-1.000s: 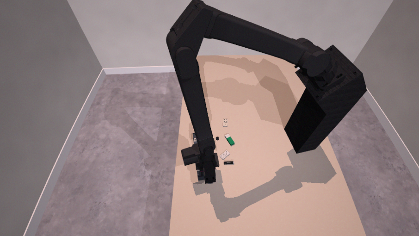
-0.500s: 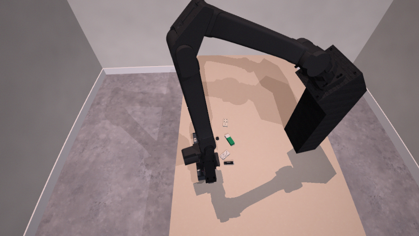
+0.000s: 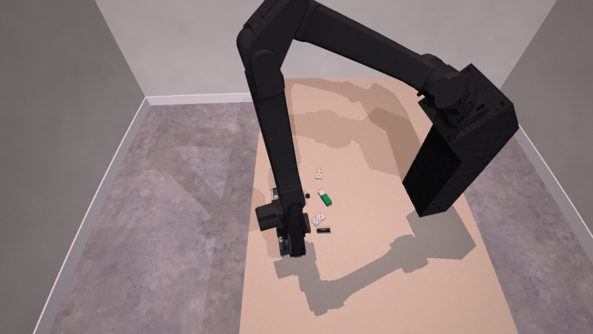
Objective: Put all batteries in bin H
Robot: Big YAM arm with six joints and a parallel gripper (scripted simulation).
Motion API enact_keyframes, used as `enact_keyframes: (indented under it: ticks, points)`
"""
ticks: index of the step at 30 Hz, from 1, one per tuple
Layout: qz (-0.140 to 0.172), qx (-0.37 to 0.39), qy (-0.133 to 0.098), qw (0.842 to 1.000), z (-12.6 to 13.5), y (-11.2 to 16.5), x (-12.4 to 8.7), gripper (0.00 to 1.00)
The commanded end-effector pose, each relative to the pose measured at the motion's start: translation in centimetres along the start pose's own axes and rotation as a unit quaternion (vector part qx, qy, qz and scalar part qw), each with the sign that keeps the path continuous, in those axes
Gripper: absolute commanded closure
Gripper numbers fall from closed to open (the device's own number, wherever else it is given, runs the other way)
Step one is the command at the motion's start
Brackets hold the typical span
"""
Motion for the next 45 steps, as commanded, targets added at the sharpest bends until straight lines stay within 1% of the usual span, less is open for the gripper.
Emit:
enact_keyframes:
  ticks: [1,2,7,10,11,12,13,15,16,17,19,31,33,34,36,37,38,43,45]
  points:
    - [-0.005,0.0,0.0,1.0,-0.1,-0.8,-1.2,0.77]
    - [-0.005,0.0,0.0,1.0,-0.1,-0.8,-1.2,0.77]
    - [-0.006,0.0,0.001,1.0,-0.1,-0.9,-3.6,0.77]
    - [-0.002,0.003,0.002,1.0,-0.3,-0.4,-3.7,0.77]
    - [-0.002,0.003,0.002,1.0,-0.5,-0.4,-3.4,0.77]
    - [-0.002,0.0,0.001,1.0,-0.1,-0.3,-3.0,0.77]
    - [0.003,0.002,-0.009,1.0,0.7,0.3,-2.3,0.77]
    - [0.003,0.002,-0.009,1.0,0.8,0.3,-2.3,0.77]
    - [0.003,0.032,-0.006,0.999,1.7,0.7,-2.4,0.34]
    - [0.003,0.057,-0.007,0.998,2.5,1.1,-2.5,0.34]
    - [0.003,0.057,-0.007,0.998,2.5,1.1,-2.5,0.34]
    - [0.006,0.059,-0.015,0.998,13.0,4.5,-3.6,0.34]
    - [0.007,0.057,-0.015,0.998,13.2,4.6,-3.6,0.34]
    - [0.002,0.058,-0.001,0.998,11.5,4.1,-3.1,0.34]
    - [0.002,0.058,-0.001,0.998,11.5,4.1,-3.1,0.34]
    - [-0.006,0.057,0.015,0.998,9.8,3.3,-3.9,0.34]
    - [-0.003,0.056,0.004,0.998,10.0,3.4,-3.9,0.34]
    - [-0.002,0.056,0.004,0.998,9.2,3.2,-3.9,0.34]
    - [0.003,0.054,-0.01,0.998,10.5,3.5,-3.2,0.34]
Point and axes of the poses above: the point where the finger pads meet when closed, its own x axis out along the fingers, its own z axis across the jaws, y = z × x, the point moved 1 cm from there along -x, back along the fingers, and after that the axes turned 7 degrees about x, right-handed, at the moved point
